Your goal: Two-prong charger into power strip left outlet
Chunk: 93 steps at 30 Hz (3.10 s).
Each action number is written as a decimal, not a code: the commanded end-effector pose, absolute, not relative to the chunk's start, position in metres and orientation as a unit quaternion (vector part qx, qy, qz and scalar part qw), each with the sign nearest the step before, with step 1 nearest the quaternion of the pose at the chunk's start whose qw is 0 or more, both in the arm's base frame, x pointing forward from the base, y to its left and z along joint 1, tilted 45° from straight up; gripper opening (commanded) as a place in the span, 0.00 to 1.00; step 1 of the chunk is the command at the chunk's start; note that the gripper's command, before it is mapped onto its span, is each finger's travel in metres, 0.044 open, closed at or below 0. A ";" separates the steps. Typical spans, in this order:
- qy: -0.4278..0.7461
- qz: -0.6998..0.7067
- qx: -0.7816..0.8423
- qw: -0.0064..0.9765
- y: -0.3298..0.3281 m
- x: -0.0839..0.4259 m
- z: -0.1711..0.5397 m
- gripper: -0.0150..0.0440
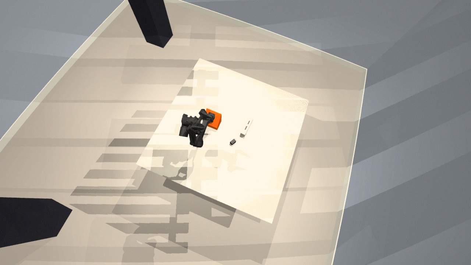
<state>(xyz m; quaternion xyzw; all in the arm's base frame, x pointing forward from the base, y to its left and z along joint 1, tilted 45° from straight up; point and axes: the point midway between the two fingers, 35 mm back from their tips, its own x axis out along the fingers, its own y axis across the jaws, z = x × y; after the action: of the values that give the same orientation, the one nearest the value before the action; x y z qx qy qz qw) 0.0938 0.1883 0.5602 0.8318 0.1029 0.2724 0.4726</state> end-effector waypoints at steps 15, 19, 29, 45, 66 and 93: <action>0.016 0.240 0.671 0.701 0.229 0.129 0.524 1.00; 0.002 0.226 0.624 0.748 0.237 0.140 0.513 1.00; -0.021 0.182 0.491 0.851 0.252 0.172 0.481 1.00; -0.019 0.095 0.267 0.959 0.254 0.231 0.423 1.00; 0.063 -0.015 -0.051 0.997 0.218 0.304 0.332 1.00; 0.280 -0.101 -0.392 0.871 0.113 0.361 0.216 1.00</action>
<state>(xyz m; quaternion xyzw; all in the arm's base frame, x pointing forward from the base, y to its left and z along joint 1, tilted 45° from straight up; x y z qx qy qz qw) 0.3581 0.1263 0.2331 -0.3545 0.2465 -0.1012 0.8963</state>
